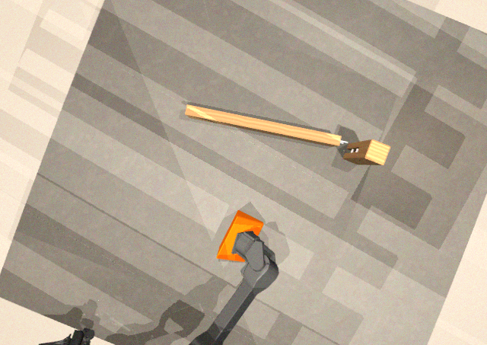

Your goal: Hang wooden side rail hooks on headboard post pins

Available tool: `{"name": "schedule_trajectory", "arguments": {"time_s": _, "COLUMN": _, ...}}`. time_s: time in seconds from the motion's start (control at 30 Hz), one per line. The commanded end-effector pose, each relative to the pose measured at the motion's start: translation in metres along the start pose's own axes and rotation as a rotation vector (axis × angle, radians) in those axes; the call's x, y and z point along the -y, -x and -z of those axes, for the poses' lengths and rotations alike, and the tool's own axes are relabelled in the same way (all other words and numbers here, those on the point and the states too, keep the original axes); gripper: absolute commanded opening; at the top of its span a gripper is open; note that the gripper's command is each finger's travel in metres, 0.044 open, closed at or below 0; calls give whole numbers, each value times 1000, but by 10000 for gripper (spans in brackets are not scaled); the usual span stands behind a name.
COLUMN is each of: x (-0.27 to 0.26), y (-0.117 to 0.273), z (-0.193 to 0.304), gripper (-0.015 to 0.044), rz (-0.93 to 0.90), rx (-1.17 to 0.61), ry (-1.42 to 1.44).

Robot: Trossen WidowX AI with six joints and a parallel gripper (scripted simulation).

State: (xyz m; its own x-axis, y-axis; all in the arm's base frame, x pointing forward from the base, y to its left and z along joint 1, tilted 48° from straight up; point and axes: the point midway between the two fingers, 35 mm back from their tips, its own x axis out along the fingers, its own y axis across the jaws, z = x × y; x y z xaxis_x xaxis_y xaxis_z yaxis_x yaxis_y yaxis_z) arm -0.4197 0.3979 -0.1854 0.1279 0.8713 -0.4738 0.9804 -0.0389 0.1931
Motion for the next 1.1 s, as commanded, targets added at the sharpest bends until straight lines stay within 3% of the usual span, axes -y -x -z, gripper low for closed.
{"name": "schedule_trajectory", "arguments": {"time_s": 0.0, "x": 0, "y": -1, "z": 2, "gripper": 426, "rz": 0, "rx": 0, "ry": 0}}
{"name": "schedule_trajectory", "arguments": {"time_s": 0.33, "x": -35, "y": -37, "z": 104, "gripper": 440, "rz": -1, "rx": -3, "ry": 0}}
{"name": "schedule_trajectory", "arguments": {"time_s": 0.57, "x": -46, "y": -41, "z": 109, "gripper": 440, "rz": -28, "rx": -5, "ry": -28}}
{"name": "schedule_trajectory", "arguments": {"time_s": 1.07, "x": -238, "y": -103, "z": 171, "gripper": 440, "rz": -364, "rx": 82, "ry": -169}}
